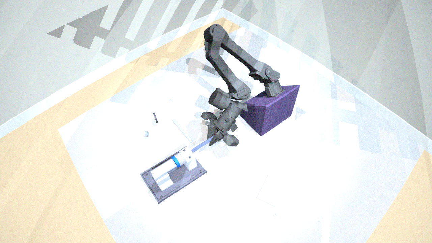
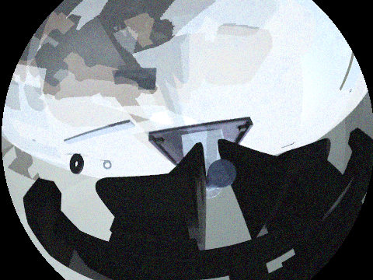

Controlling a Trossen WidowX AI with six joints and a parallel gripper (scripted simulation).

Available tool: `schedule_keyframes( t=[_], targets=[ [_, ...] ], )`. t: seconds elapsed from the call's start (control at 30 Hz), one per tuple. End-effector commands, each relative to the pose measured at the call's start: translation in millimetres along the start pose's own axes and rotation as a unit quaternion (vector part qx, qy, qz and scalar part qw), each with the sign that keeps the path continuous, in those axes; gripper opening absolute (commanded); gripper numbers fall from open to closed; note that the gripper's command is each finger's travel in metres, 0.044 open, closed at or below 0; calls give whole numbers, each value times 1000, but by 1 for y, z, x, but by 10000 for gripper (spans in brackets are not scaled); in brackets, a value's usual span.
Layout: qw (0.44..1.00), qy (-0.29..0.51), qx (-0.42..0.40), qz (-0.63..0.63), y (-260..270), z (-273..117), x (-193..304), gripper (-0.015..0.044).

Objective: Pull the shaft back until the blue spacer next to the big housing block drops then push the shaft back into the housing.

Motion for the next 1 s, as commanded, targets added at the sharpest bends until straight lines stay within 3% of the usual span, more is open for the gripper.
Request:
schedule_keyframes(
  t=[0.0, 0.97],
  targets=[
    [1000, -2, 1, -2, -1, -1, -2, 0],
    [1000, -2, 1, -2, -1, -3, -4, 0]
  ],
)
Point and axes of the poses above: the point midway between the two fingers, 35 mm back from their tips, its own z axis out along the fingers, its own y axis across the jaws, x = y × z, the point moved 5 cm from there along -z, back along the fingers, and after that the axes turned 14 degrees about -z, right-handed, at the moved point
